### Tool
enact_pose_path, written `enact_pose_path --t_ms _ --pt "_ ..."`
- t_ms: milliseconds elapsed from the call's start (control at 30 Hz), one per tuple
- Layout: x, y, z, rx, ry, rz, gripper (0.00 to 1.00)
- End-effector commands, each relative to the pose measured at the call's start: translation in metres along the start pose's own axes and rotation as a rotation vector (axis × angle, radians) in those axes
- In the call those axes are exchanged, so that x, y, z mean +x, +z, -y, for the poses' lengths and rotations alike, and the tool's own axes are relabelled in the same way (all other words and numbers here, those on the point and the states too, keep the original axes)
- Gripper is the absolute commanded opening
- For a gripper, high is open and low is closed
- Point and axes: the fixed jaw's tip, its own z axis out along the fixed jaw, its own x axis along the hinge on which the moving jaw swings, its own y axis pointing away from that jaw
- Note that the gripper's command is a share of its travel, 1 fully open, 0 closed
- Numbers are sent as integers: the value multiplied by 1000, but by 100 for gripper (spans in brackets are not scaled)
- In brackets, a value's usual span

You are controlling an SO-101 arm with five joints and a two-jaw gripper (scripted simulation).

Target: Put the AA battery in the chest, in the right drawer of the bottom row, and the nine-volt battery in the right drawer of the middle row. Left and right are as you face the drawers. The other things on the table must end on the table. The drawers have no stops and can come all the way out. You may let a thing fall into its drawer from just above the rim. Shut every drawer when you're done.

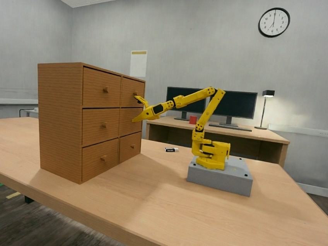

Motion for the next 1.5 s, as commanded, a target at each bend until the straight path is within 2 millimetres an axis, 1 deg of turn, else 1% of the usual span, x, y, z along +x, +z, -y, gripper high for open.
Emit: enact_pose_path --t_ms 0,267,733,833,1033,1400,1467 --pt "-1 -1 0 -1 1 3 18" --pt "-1 -1 0 -1 1 3 21" --pt "12 -32 -3 -10 -24 4 21" --pt "13 -34 -3 -11 -26 4 21" --pt "22 -44 -3 -15 -36 5 21" --pt "23 -44 -4 -15 -37 5 21" --pt "27 -46 -3 -14 -39 -30 21"
